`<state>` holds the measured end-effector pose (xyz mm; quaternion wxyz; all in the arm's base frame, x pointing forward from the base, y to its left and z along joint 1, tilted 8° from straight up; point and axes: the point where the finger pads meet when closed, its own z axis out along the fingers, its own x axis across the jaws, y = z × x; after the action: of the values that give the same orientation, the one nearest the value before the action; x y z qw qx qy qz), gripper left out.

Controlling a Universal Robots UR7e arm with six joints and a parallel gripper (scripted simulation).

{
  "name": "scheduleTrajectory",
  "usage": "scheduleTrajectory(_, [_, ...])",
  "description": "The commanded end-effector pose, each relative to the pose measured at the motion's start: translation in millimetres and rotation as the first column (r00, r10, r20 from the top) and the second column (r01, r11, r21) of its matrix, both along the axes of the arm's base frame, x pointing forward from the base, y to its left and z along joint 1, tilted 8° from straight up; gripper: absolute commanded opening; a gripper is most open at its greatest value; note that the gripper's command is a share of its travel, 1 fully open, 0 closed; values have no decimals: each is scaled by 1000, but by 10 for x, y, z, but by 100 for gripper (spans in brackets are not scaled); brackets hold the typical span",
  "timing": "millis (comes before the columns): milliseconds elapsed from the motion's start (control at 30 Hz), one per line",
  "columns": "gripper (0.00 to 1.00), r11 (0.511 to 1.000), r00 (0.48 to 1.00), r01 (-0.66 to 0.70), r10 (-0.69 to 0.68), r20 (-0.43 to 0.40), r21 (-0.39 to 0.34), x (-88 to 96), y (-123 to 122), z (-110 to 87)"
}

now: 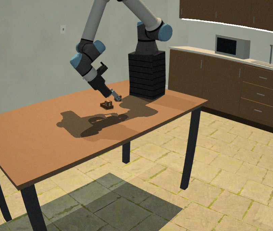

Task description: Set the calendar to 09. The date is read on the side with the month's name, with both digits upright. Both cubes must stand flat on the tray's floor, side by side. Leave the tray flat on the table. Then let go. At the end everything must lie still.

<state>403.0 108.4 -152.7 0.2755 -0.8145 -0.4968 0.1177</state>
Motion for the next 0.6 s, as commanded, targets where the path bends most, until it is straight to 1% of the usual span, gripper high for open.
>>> scheduleTrajectory(0, [60,1000,1000,-2,2,-23,14,5,-1,8])
scheduleTrajectory(200, [60,999,998,-3,5,-58,34,10,-3,16])
scheduleTrajectory(567, [60,999,998,-3,5,-60,35,10,-3,17])
